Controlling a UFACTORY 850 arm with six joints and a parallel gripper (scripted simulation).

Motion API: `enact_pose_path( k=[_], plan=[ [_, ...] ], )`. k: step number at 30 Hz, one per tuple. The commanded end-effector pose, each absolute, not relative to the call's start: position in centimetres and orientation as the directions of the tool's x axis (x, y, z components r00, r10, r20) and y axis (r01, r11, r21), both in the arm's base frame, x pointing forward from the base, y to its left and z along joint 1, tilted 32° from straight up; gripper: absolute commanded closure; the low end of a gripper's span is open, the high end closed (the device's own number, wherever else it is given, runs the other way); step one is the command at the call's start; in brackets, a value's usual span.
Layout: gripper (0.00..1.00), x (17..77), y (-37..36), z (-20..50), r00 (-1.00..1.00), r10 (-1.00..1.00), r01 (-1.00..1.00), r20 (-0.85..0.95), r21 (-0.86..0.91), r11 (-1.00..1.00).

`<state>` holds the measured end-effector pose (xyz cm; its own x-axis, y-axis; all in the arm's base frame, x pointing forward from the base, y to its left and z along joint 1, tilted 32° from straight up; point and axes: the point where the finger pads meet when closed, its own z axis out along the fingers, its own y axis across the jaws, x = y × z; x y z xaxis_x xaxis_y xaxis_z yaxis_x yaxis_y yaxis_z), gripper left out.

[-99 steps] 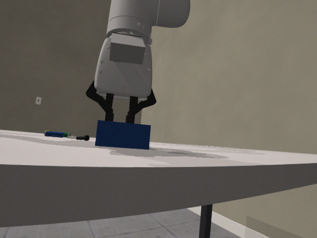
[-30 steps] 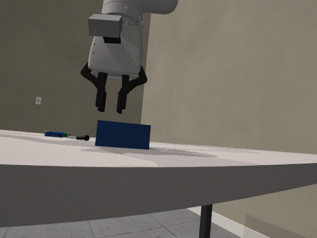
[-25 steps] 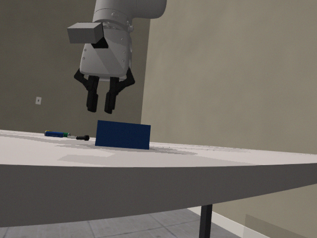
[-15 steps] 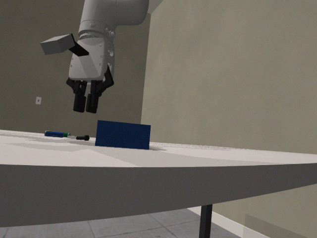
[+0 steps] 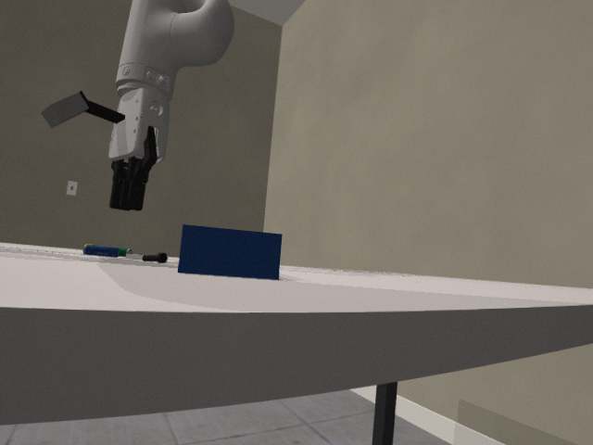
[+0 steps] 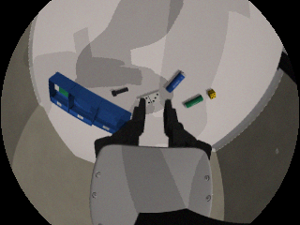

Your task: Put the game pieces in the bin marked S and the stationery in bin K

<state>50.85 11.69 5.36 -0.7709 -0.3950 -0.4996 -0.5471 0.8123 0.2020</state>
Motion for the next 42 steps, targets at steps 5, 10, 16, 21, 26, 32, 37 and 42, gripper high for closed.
enact_pose_path(
  k=[5, 10, 16, 21, 26, 32, 37, 42],
  plan=[
    [0.7, 46.8, 18.4, 7.4, -0.885, -0.168, -0.327, -0.435, 0.323, 0.888],
    [0.7, 45.5, 20.4, 8.0, -0.918, -0.055, -0.216, -0.393, 0.378, 0.9],
    [0.7, 43.4, 23.9, 9.0, -0.938, 0.082, -0.076, -0.336, 0.432, 0.899],
    [0.7, 43.2, 24.4, 9.1, -0.939, 0.201, 0.049, -0.28, 0.47, 0.881],
    [0.7, 43.3, 24.3, 9.1, -0.921, 0.32, 0.177, -0.221, 0.495, 0.851],
    [0.7, 43.6, 23.7, 8.9, -0.883, 0.445, 0.317, -0.15, 0.51, 0.8],
    [0.7, 43.7, 23.4, 8.8, -0.869, 0.479, 0.356, -0.127, 0.512, 0.782],
    [0.7, 43.8, 23.3, 8.8, -0.869, 0.479, 0.356, -0.127, 0.512, 0.782]
  ],
)
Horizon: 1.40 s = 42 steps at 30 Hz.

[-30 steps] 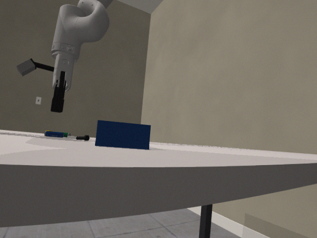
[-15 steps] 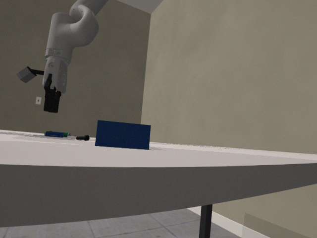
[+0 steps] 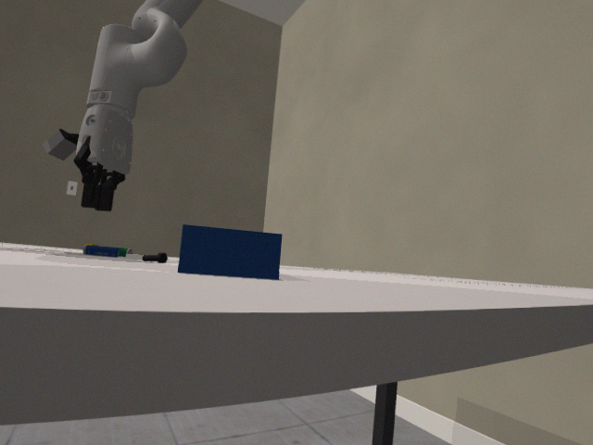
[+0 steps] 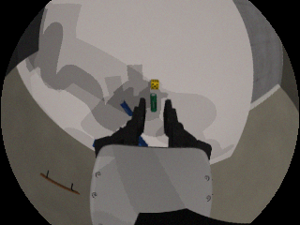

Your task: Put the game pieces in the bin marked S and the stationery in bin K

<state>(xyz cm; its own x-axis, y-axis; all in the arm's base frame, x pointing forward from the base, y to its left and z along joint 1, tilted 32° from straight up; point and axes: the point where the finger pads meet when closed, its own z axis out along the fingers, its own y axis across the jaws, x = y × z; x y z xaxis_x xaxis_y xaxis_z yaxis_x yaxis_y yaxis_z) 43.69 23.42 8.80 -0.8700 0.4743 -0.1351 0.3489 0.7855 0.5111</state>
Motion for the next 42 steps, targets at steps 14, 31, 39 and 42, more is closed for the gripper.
enact_pose_path(
  k=[14, 31, 39, 42],
  plan=[
    [0.7, 43.8, 23.3, 8.8, -0.869, 0.478, 0.356, -0.128, 0.512, 0.782],
    [0.7, 44.0, 23.6, 8.1, -0.869, 0.479, 0.356, -0.127, 0.512, 0.782],
    [0.7, 44.8, 24.6, 6.1, -0.869, 0.479, 0.356, -0.127, 0.512, 0.782],
    [0.7, 45.3, 25.1, 5.1, -0.869, 0.479, 0.356, -0.127, 0.512, 0.782]
  ],
)
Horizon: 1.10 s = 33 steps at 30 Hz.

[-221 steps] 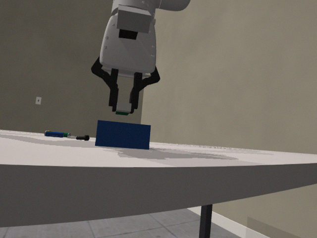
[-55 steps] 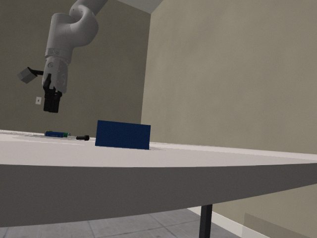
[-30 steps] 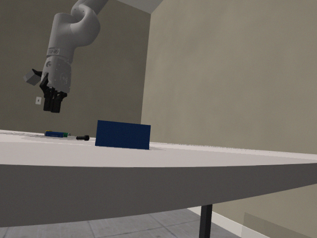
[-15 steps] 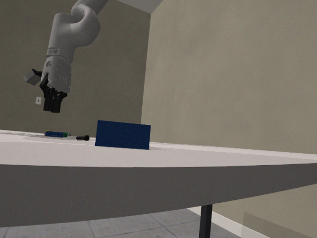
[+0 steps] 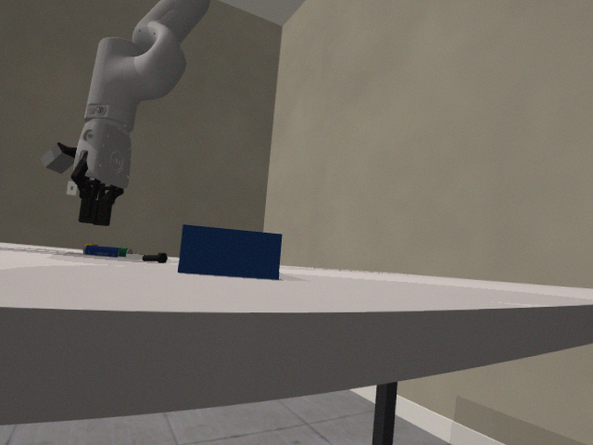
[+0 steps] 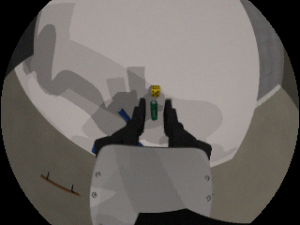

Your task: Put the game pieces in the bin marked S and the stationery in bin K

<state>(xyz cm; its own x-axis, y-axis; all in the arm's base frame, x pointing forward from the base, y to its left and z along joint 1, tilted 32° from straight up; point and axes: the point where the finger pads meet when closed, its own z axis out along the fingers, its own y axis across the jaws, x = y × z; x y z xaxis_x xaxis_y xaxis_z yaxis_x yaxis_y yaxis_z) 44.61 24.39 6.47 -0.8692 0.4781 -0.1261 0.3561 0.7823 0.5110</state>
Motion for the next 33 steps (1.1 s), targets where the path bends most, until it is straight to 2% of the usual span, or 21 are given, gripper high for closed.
enact_pose_path(
  k=[1, 33],
  plan=[
    [0.7, 45.4, 25.2, 4.7, -0.869, 0.479, 0.356, -0.127, 0.512, 0.782],
    [0.7, 46.4, 26.4, 2.3, -0.869, 0.479, 0.356, -0.127, 0.512, 0.782]
  ],
)
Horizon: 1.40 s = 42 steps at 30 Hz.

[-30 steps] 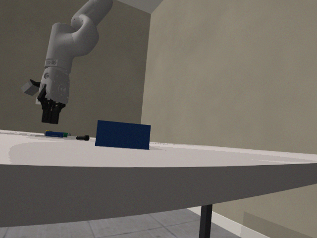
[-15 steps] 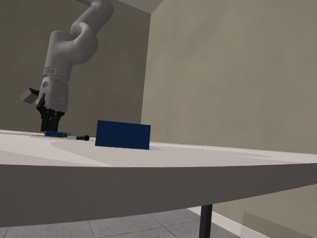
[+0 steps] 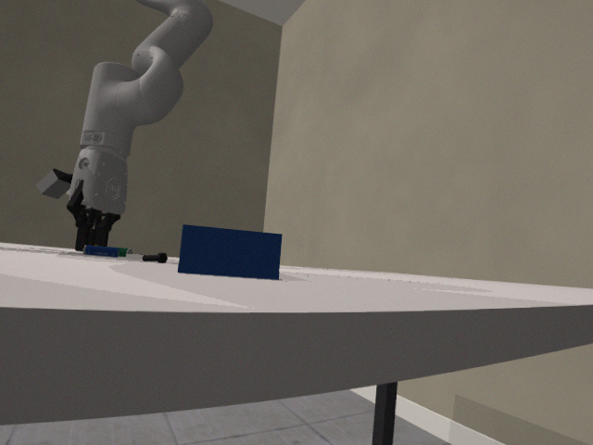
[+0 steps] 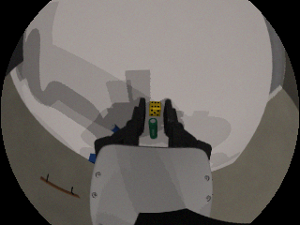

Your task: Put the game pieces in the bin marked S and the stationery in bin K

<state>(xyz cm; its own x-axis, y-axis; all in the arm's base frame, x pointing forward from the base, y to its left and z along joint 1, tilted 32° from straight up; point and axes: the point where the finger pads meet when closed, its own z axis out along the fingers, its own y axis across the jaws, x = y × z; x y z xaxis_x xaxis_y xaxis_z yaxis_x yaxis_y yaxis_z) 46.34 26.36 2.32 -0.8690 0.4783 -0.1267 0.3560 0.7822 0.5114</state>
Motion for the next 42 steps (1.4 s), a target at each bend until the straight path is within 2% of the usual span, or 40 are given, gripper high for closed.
enact_pose_path(
  k=[1, 2, 3, 34, 42],
  plan=[
    [0.7, 46.4, 26.4, 2.3, -0.869, 0.479, 0.356, -0.127, 0.512, 0.782],
    [0.7, 46.4, 26.4, 2.3, -0.869, 0.479, 0.356, -0.127, 0.512, 0.782],
    [1.0, 46.4, 26.4, 2.4, -0.869, 0.479, 0.356, -0.127, 0.512, 0.782],
    [1.0, 46.4, 26.4, 2.4, -0.869, 0.479, 0.356, -0.127, 0.512, 0.782],
    [1.0, 45.4, 25.3, 4.6, -0.869, 0.479, 0.356, -0.127, 0.512, 0.782]
  ],
)
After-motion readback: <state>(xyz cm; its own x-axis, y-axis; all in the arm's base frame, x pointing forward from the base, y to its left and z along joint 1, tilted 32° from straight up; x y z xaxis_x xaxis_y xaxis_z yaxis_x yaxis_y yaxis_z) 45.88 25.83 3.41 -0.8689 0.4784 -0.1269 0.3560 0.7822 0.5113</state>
